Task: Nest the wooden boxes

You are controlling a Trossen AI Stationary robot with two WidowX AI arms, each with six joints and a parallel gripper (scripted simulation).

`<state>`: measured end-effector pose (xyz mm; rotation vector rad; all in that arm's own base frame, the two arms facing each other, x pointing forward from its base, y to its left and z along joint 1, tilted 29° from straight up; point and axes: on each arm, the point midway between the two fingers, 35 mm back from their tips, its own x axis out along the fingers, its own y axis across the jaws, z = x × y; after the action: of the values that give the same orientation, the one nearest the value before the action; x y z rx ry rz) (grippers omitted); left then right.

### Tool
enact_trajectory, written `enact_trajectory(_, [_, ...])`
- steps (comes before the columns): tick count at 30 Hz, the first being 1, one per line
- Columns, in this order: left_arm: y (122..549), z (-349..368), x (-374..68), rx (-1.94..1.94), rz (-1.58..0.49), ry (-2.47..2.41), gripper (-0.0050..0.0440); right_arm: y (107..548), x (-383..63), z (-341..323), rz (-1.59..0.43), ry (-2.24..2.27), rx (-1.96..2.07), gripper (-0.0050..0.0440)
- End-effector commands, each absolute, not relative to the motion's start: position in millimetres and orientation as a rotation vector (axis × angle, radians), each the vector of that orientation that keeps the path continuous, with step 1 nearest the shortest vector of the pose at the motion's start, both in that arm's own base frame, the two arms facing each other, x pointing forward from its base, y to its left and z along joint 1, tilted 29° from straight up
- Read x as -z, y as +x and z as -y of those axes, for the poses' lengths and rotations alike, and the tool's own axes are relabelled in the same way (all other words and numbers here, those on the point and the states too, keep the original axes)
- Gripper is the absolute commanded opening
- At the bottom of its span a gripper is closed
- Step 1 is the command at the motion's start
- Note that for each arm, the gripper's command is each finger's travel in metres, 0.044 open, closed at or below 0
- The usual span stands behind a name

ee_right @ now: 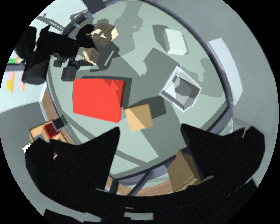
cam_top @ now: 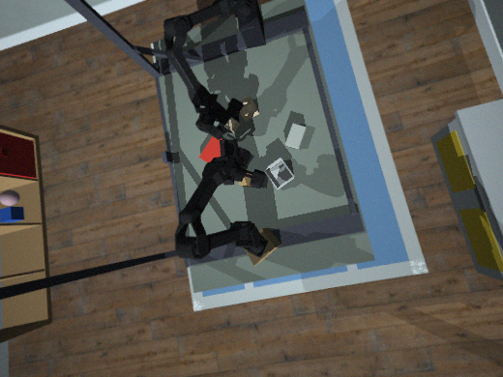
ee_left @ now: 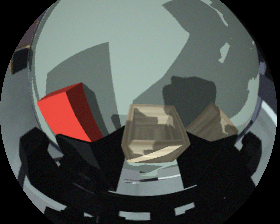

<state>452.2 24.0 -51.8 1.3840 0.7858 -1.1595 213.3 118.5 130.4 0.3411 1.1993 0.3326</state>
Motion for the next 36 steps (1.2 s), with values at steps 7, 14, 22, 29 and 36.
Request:
enact_trajectory(7, [458.1,-34.1,43.0,1.214,-0.691,1.312,-0.005,214.8,-137.4,-119.2,-1.178,0.342,-0.338,0.04])
enact_trajectory(14, [458.2,-38.5,41.4,1.258,-0.636,1.259,-0.005,214.8,-137.4,-119.2,-1.178,0.342,-0.338,0.04])
enact_trajectory(22, [458.4,-43.5,39.9,1.307,-0.57,1.196,-0.005,214.8,-137.4,-119.2,-1.178,0.342,-0.338,0.04])
enact_trajectory(29, [458.7,-47.6,38.8,1.346,-0.516,1.142,-0.005,214.8,-137.4,-119.2,-1.178,0.342,-0.338,0.04])
enact_trajectory(36, [458.8,-51.9,38.0,1.381,-0.454,1.081,-0.005,214.8,-137.4,-119.2,-1.178,0.342,-0.338,0.04])
